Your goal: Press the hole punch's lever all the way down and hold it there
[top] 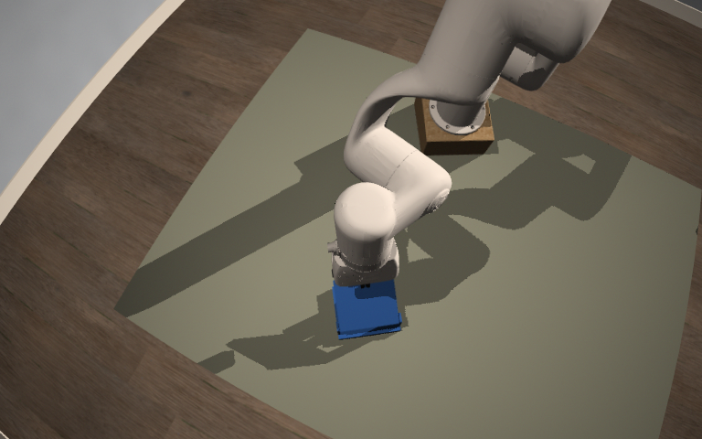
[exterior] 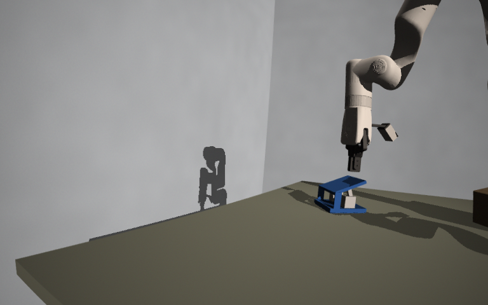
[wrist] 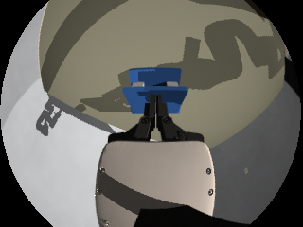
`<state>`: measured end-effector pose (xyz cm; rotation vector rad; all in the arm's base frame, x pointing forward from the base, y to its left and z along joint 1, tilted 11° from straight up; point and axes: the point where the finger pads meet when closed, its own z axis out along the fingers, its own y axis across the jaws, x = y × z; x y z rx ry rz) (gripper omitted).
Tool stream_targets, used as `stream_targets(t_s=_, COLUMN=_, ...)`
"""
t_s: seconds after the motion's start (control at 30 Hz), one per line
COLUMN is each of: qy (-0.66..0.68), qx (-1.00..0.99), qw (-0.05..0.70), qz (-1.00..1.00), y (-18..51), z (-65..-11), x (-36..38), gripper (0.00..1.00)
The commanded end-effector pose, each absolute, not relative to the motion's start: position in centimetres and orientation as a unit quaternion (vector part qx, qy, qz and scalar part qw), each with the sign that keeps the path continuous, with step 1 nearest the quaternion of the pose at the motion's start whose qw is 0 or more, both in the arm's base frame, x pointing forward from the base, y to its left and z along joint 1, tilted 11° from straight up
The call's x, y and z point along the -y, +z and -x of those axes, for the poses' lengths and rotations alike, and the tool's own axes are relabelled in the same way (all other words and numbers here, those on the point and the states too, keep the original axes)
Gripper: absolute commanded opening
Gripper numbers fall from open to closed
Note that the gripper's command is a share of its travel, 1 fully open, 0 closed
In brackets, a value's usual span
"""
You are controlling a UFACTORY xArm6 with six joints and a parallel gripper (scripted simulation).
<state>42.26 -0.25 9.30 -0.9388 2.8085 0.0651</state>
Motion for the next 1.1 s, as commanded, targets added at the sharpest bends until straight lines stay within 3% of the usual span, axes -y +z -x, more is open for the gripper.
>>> stream_targets(t_s=0.0, qy=0.021, qx=-0.944, qw=0.092, qz=0.316, y=8.94, z=-42.5, x=0.21, gripper=0.0)
stream_targets(t_s=1.07, qy=0.021, qx=-0.944, qw=0.092, qz=0.316, y=8.07, z=-42.67, x=0.13, gripper=0.0)
